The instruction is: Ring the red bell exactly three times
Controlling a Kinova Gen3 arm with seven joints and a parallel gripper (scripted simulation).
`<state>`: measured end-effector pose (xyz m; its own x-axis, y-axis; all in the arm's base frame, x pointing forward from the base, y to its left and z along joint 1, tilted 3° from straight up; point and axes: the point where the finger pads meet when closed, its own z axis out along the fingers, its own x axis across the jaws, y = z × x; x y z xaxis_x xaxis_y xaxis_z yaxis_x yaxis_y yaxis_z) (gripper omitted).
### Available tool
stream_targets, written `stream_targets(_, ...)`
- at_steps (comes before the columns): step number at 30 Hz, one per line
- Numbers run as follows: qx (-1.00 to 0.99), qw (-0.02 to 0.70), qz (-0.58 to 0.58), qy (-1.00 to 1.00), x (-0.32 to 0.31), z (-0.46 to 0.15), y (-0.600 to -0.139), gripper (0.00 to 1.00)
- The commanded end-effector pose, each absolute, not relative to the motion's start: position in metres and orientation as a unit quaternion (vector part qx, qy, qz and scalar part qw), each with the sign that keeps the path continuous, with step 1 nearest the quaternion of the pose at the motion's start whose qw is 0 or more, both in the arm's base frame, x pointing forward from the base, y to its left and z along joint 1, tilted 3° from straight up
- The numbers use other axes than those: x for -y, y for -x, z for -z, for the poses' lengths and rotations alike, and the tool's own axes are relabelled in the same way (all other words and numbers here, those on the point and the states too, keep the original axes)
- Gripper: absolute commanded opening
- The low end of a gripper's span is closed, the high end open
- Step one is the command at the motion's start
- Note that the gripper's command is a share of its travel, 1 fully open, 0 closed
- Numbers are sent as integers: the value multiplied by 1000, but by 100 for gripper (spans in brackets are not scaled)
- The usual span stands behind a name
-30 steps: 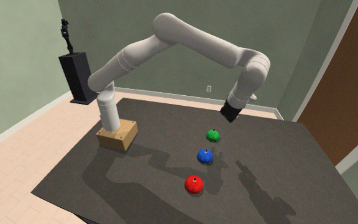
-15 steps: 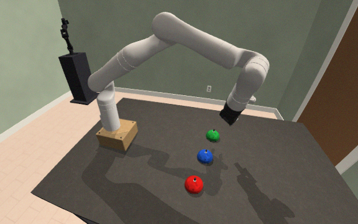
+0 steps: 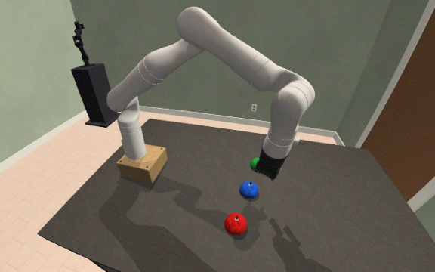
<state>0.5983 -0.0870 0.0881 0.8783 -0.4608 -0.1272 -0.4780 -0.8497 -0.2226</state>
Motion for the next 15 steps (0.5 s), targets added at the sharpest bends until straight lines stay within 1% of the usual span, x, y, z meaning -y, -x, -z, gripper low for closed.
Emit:
stream_targets(1, -235, 108, -22, 966, 119, -84, -581, 100)
stream_targets(7, -174, 60, -8, 983, 176, -68, -544, 100)
stream_targets(9, -174, 60, -8, 983, 176, -68, -544, 100)
stream_targets(15, -134, 32, -6, 990, 208, -60, -518, 100)
